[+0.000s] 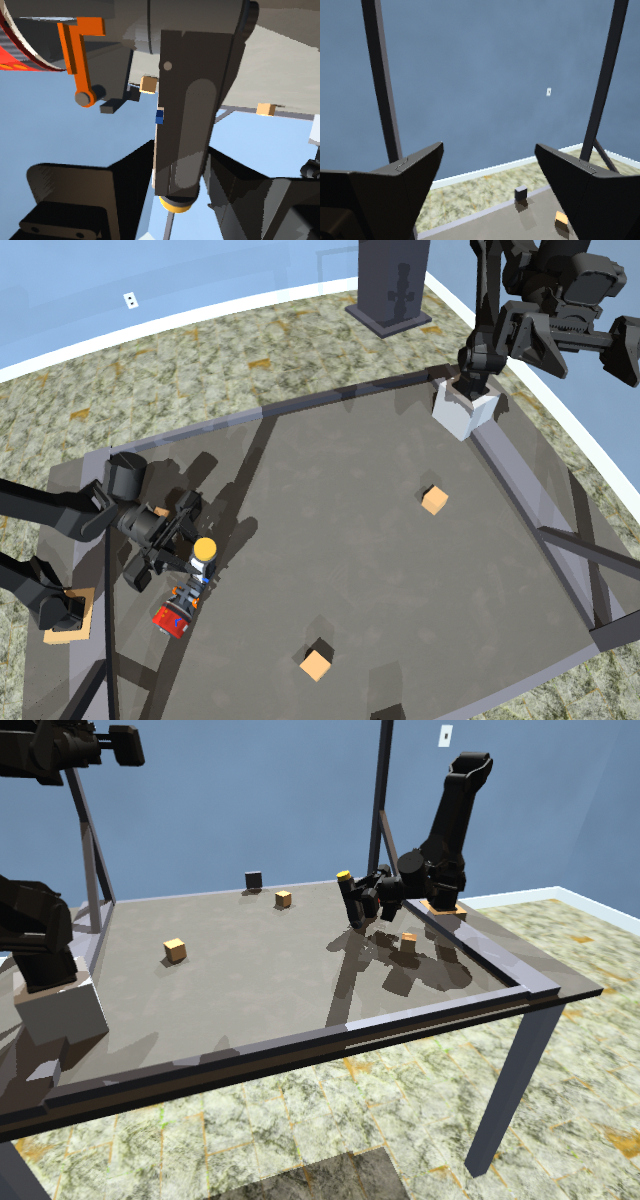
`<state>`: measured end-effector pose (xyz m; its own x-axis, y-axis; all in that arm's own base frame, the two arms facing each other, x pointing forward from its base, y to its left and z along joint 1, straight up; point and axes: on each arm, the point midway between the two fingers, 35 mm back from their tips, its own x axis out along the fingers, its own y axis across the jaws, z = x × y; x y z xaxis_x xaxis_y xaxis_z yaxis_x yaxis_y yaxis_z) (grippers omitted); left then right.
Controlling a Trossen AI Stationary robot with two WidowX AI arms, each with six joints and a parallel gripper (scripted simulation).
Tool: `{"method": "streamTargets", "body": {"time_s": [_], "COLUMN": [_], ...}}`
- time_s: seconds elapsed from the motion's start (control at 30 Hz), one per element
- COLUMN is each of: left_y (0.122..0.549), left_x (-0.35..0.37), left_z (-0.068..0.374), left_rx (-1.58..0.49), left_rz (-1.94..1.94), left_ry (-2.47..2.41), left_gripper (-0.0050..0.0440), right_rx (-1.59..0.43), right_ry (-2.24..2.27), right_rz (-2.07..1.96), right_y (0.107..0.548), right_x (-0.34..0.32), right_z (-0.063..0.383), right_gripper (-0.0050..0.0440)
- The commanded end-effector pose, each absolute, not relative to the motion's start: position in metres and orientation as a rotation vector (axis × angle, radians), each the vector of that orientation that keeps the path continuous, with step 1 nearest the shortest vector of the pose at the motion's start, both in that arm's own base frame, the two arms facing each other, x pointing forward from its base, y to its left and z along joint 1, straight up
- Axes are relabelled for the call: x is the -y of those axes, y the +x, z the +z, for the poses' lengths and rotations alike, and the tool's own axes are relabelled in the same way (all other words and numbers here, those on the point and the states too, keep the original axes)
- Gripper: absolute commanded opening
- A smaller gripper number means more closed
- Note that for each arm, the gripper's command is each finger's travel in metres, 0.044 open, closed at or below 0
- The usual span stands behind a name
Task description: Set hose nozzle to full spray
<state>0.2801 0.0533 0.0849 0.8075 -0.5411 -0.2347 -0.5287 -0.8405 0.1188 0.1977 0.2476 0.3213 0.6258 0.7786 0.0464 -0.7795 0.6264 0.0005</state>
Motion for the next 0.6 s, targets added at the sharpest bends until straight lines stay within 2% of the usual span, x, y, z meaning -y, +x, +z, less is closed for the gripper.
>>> {"method": "streamTargets", "body": {"time_s": [0.0, 0.57], "left_y": [0.277, 0.262], "left_x": [-0.050, -0.065], "left_z": [0.078, 0.083], "left_rx": [0.866, 0.871], "left_rz": [-0.427, -0.440], "left_ry": [2.937, 2.941], "left_gripper": [0.0167, 0.0167], "right_rx": [0.056, 0.056], "right_ry": [0.031, 0.031], "right_rz": [0.892, 0.892], "right_y": [0.197, 0.197], "right_x": [-0.247, -0.247], "right_z": [0.328, 0.328], "right_gripper": [0.0410, 0.0410]}}
